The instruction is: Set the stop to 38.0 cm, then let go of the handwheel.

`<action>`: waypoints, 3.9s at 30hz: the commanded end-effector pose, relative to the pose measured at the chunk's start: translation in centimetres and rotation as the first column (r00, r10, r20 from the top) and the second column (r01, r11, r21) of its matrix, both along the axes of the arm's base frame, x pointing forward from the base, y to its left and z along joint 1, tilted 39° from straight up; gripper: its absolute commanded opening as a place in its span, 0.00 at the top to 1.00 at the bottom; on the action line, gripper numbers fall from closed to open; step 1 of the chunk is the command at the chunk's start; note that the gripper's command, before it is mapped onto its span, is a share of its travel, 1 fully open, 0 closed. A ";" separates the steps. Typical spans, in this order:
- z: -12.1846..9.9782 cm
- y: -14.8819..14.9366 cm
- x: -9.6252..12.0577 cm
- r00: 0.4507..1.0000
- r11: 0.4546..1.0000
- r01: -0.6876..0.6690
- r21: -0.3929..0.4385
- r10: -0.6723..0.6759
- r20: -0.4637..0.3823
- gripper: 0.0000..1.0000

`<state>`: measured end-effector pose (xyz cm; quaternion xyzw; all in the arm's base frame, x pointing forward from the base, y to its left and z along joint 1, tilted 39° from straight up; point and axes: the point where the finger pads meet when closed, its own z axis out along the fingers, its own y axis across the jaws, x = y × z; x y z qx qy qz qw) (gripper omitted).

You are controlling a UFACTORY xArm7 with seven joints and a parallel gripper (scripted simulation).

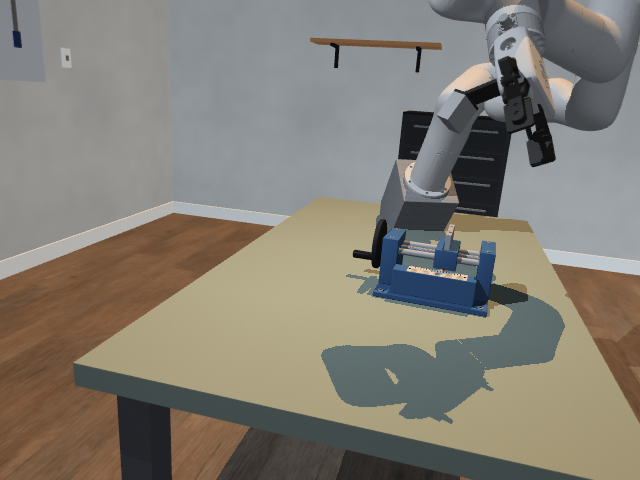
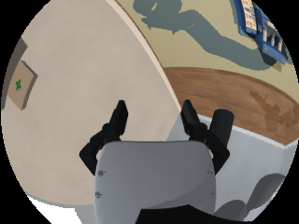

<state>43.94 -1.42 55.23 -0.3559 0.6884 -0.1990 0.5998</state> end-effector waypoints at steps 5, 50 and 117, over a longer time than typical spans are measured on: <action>-4.6 -5.3 -1.6 0.994 0.995 0.015 -0.103 -0.026 -0.104 0.00; -13.7 -12.4 -6.2 0.950 0.967 -0.053 -0.248 -0.027 -0.310 0.00; -24.1 -17.0 -13.7 0.840 0.918 -0.250 -0.308 0.047 -0.540 0.00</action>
